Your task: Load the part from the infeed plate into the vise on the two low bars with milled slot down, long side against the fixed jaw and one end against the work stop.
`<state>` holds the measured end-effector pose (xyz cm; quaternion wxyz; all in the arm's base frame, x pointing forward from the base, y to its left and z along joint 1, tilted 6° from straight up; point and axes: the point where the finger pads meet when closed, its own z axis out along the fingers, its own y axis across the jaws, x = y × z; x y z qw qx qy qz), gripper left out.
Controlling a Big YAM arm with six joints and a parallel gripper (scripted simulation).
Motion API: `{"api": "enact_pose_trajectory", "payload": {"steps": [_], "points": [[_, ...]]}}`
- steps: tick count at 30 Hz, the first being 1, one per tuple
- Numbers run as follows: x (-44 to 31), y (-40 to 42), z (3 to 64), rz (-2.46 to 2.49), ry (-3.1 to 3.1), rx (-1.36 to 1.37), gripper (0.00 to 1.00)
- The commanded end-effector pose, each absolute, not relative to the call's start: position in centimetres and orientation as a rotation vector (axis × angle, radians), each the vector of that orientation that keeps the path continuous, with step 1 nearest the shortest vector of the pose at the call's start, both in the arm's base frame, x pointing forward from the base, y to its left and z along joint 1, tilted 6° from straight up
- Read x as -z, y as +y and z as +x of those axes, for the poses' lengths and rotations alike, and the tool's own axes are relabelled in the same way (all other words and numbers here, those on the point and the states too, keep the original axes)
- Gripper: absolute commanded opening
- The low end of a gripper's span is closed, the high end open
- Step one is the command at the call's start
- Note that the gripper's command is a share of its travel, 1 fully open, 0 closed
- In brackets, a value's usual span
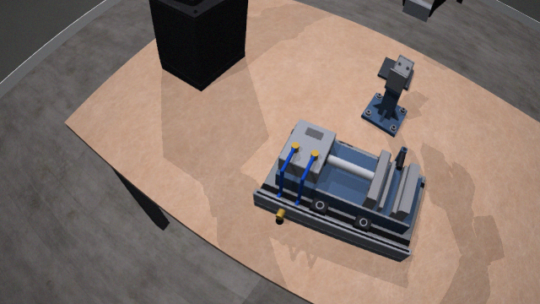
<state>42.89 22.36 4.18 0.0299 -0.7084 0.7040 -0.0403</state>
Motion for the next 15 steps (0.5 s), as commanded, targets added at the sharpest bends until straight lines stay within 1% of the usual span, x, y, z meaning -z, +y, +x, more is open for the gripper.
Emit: {"api": "enact_pose_trajectory", "payload": {"steps": [1, 15], "points": [[-5.9, 21.8, 43.9, -2.151, 2.144, 0.143, 0.00], [-5.7, 19.2, 44.2, -2.134, 2.164, 0.138, 0.00]]}}
